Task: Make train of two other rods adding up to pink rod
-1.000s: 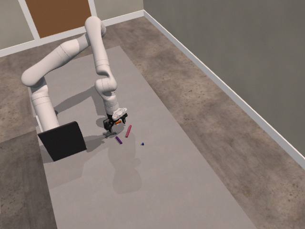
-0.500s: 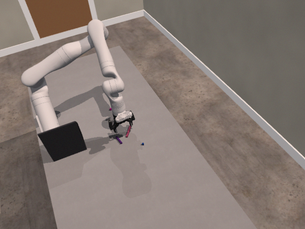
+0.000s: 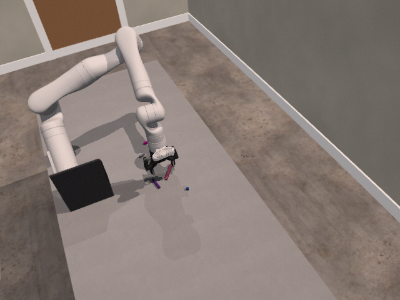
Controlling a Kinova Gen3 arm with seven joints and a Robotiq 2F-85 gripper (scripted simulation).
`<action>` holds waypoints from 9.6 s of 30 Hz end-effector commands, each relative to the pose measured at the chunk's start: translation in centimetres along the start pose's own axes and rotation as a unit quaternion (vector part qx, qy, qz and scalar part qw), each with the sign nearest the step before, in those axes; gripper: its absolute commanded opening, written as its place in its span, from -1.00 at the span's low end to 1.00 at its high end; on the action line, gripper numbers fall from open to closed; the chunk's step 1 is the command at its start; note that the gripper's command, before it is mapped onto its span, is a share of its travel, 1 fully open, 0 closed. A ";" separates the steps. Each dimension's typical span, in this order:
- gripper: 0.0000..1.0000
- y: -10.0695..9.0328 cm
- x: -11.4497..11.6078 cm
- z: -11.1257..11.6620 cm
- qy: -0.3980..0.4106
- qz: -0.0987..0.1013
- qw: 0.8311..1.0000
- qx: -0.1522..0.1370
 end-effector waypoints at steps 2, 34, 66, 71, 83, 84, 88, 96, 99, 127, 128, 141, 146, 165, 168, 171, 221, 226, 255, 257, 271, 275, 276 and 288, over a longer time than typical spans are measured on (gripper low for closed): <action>1.00 0.0 0.1 0.0 0.002 -0.002 1.000 -0.002; 1.00 0.0 0.1 0.0 0.002 -0.002 1.000 -0.002; 1.00 0.0 0.1 0.0 0.002 -0.002 1.000 -0.002; 1.00 0.0 0.1 0.0 0.002 -0.002 1.000 -0.002; 1.00 0.0 0.1 0.0 0.002 -0.002 1.000 -0.002; 1.00 0.0 0.1 0.0 0.002 -0.002 1.000 -0.002; 1.00 0.0 0.1 0.0 0.002 -0.002 1.000 -0.002; 1.00 -0.5 0.7 -5.8 -0.048 0.004 0.999 -0.002; 1.00 -0.6 1.4 -8.8 -0.076 0.005 0.997 -0.002; -0.07 -1.0 6.6 -18.8 -0.175 -0.003 0.985 -0.004; -0.07 -1.0 6.6 -18.8 -0.175 -0.003 0.985 -0.004; -0.07 -1.0 6.6 -18.8 -0.175 -0.003 0.985 -0.004; -0.07 -1.0 6.6 -18.8 -0.175 -0.003 0.985 -0.004; -0.07 -0.7 6.6 -18.8 -0.175 -0.002 0.985 -0.003; -0.07 -0.4 6.6 -18.8 -0.175 -0.002 0.985 -0.003; -0.07 -0.1 6.5 -18.8 -0.175 -0.002 0.985 -0.003; -0.07 4.2 6.3 -18.9 -0.174 -0.001 0.985 -0.002; -0.07 4.2 6.3 -18.9 -0.174 -0.001 0.985 -0.002; -0.07 4.2 6.3 -18.9 -0.174 -0.001 0.985 -0.002; -0.07 4.2 6.3 -18.8 -0.175 -0.001 0.985 -0.002; -0.07 4.2 6.3 -18.8 -0.174 -0.001 0.985 -0.002; -0.07 4.2 6.3 -18.8 -0.174 -0.001 0.985 -0.002; -0.07 4.2 6.3 -18.8 -0.174 -0.001 0.985 -0.002; -0.07 4.2 6.3 -18.8 -0.174 -0.001 0.985 -0.002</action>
Point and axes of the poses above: the point where the finger pads meet when closed, its own y axis out along the fingers, its own x axis across the jaws, z = x × y, the point moved 8 cm from there along -y, back along the fingers, and after that the axes turned 6 degrees about y, right-handed, at the moved point
